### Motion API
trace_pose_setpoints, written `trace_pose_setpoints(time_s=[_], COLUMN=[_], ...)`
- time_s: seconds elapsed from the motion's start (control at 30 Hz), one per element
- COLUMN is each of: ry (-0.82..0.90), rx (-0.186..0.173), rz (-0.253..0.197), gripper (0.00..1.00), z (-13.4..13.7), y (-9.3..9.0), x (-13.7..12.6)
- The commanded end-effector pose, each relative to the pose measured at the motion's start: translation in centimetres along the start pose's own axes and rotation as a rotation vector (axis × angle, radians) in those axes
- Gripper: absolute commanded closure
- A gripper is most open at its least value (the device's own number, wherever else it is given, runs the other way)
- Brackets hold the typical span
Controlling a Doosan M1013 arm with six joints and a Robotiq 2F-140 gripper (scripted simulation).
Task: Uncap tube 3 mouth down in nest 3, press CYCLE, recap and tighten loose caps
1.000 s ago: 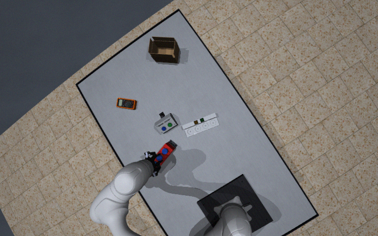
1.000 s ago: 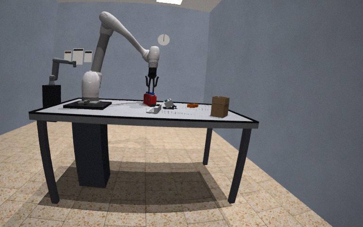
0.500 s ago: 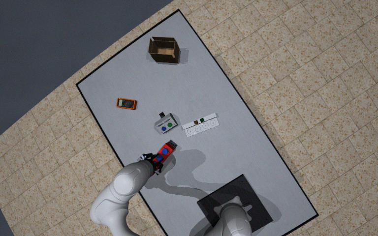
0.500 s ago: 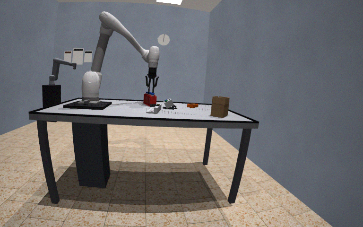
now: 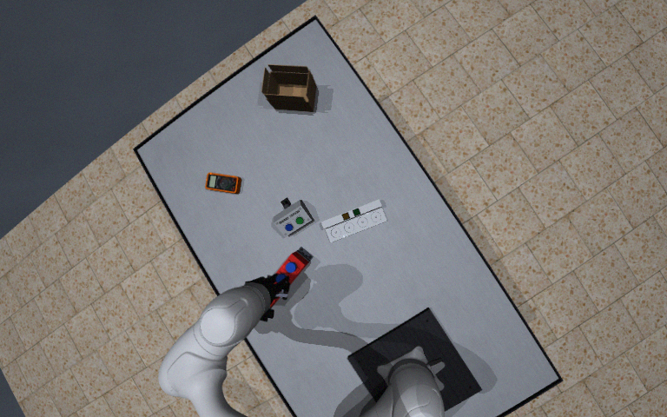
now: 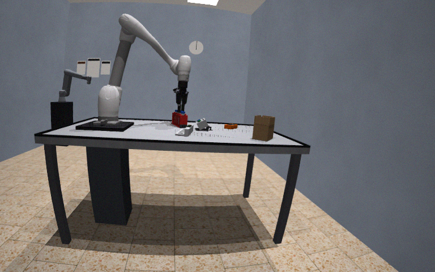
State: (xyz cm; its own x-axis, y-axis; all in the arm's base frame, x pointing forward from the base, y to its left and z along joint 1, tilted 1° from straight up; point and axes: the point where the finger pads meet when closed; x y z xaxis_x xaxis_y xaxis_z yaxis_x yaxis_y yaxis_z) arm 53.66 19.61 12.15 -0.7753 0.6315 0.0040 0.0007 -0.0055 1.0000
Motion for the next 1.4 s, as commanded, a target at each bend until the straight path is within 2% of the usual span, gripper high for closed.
trace_pose_setpoints(time_s=[0.0, 0.4, 0.57, 0.9, 1.17, 1.2, 1.37], ry=[0.024, 0.024, -0.383, -0.993, -1.023, -1.023, -1.023], rx=[-0.006, -0.006, -0.005, -0.005, -0.003, -0.003, -0.003], rz=[0.005, 0.005, 0.002, 0.005, 0.008, 0.008, 0.008], gripper=[0.59, 0.59, 0.59, 0.59, 0.59, 0.70, 0.70], z=[0.07, 0.07, 0.11, 0.14, 0.03, 0.03, 0.03], y=[0.03, 0.03, -0.01, 0.02, 0.04, 0.04, 0.04], x=[-0.06, -0.06, -0.05, -0.08, -0.07, -0.07, -0.07])
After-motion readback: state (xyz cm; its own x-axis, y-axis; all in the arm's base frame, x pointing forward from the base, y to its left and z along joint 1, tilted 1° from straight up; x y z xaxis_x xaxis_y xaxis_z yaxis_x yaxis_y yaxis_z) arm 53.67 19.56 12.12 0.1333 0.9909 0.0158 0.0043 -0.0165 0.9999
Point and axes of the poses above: the point where the finger pads meet when closed, its own y axis back along the fingers, its own z axis across the jaws, x = y × z, and after that the axes turned 2 degrees about y, right-handed
